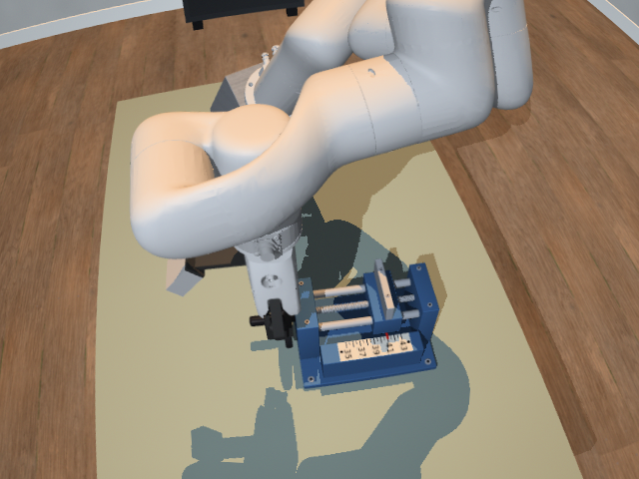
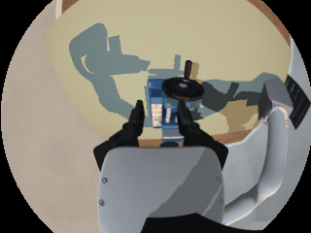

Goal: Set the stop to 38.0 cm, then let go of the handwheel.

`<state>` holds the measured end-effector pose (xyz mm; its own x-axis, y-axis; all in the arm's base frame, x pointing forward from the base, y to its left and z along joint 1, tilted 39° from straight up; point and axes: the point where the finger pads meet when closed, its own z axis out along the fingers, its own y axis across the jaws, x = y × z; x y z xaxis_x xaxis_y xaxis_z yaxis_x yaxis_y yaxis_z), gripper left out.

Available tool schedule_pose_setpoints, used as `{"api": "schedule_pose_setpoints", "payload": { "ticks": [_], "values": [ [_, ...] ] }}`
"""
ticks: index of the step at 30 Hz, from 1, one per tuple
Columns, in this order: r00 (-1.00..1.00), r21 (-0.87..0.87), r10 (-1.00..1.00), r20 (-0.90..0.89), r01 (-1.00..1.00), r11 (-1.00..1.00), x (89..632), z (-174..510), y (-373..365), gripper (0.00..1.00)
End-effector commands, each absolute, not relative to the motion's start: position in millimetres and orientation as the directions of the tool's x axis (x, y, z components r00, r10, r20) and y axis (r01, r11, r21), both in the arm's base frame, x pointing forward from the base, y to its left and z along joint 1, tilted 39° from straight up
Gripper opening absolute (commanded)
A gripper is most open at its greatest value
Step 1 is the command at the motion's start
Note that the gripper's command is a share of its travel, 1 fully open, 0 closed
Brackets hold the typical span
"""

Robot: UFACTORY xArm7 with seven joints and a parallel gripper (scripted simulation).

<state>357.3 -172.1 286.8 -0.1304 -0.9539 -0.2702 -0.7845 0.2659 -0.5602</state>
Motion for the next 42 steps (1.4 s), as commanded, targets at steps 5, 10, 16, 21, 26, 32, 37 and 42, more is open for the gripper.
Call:
{"api": "schedule_pose_setpoints", "payload": {
  "ticks": [5,10,16,21,26,32,37,42],
  "values": [
    [-0.132,-0.562,-0.954,-0.270,-0.783,0.267,356.9,287.8,-173.0,0.57],
    [-0.132,-0.562,-0.954,-0.270,-0.783,0.267,356.9,287.8,-173.0,0.57],
    [-0.132,-0.562,-0.954,-0.270,-0.783,0.267,356.9,287.8,-173.0,0.57],
    [-0.132,-0.562,-0.954,-0.270,-0.783,0.267,356.9,287.8,-173.0,0.57],
    [-0.132,-0.562,-0.954,-0.270,-0.783,0.267,356.9,287.8,-173.0,0.57],
    [-0.132,-0.562,-0.954,-0.270,-0.783,0.267,356.9,287.8,-173.0,0.57],
    [-0.132,-0.562,-0.954,-0.270,-0.783,0.267,348.8,281.2,-174.6,0.57],
    [-0.132,-0.562,-0.954,-0.270,-0.783,0.267,321.1,258.6,-180.3,0.57]
  ]
}}
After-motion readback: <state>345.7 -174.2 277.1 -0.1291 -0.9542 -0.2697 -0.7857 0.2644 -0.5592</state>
